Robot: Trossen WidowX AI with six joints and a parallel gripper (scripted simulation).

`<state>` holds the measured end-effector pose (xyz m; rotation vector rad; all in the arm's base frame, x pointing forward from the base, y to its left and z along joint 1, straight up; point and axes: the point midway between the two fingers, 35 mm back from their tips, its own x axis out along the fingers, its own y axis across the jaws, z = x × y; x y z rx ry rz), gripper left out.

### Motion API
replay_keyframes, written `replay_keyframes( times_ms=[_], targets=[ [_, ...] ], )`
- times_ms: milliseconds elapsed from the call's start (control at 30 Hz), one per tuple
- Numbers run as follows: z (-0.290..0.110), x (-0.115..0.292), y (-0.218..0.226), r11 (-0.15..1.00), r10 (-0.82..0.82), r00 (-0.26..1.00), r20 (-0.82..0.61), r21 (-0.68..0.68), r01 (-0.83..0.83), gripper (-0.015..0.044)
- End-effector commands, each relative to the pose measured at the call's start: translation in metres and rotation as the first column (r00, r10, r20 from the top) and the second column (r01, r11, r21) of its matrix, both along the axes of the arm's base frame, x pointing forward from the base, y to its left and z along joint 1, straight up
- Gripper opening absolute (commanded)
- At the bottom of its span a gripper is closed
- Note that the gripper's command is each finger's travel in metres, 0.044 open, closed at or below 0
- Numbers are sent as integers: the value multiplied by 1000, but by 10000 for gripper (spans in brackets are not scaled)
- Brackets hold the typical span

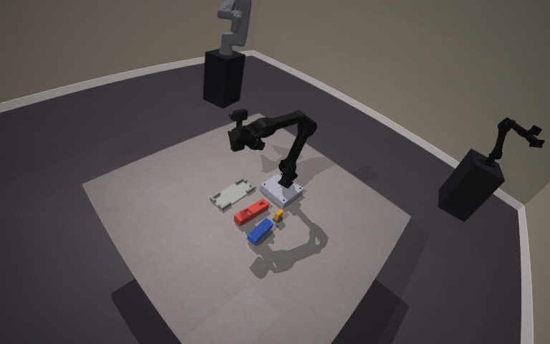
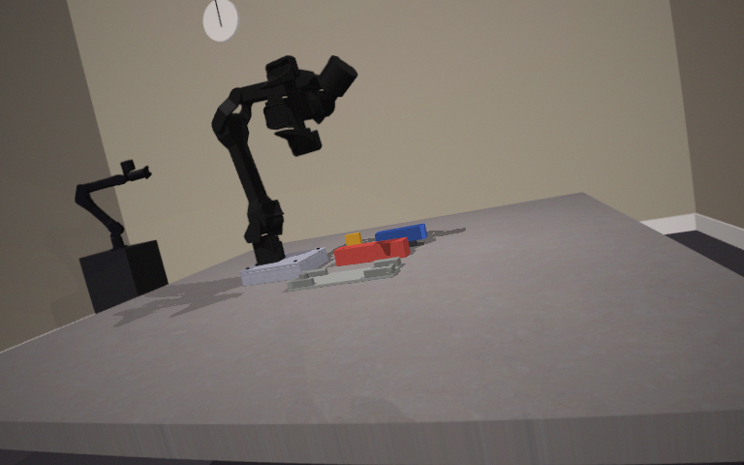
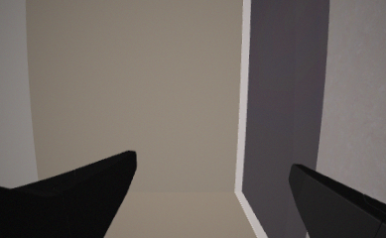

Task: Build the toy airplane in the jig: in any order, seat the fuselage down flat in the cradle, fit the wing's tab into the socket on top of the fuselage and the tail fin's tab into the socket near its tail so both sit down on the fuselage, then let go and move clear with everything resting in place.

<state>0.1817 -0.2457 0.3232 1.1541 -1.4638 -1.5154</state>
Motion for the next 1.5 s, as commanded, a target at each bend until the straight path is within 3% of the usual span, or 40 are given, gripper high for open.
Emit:
replay_keyframes(
  times_ms=[0,67,167,300,433,600,800,1033,1233,1467],
  targets=[
    [0,0,0,1000,0,1000,0,0,0,426],
    [-7,5,1,998,39,997,-60,57,-36,440],
    [-36,28,9,939,253,924,-287,303,-162,440],
    [-78,55,30,745,605,644,-468,619,-251,440],
    [-116,75,62,479,874,208,-439,849,-223,440],
    [-140,85,89,291,942,-129,-310,946,-146,440],
    [-165,91,126,89,857,-508,-83,996,-13,440],
    [-188,92,174,-86,535,-825,183,983,162,440],
    [-199,88,214,-175,162,-935,317,941,289,440],
    [-199,88,215,-177,151,-936,319,940,292,440]
  ],
)
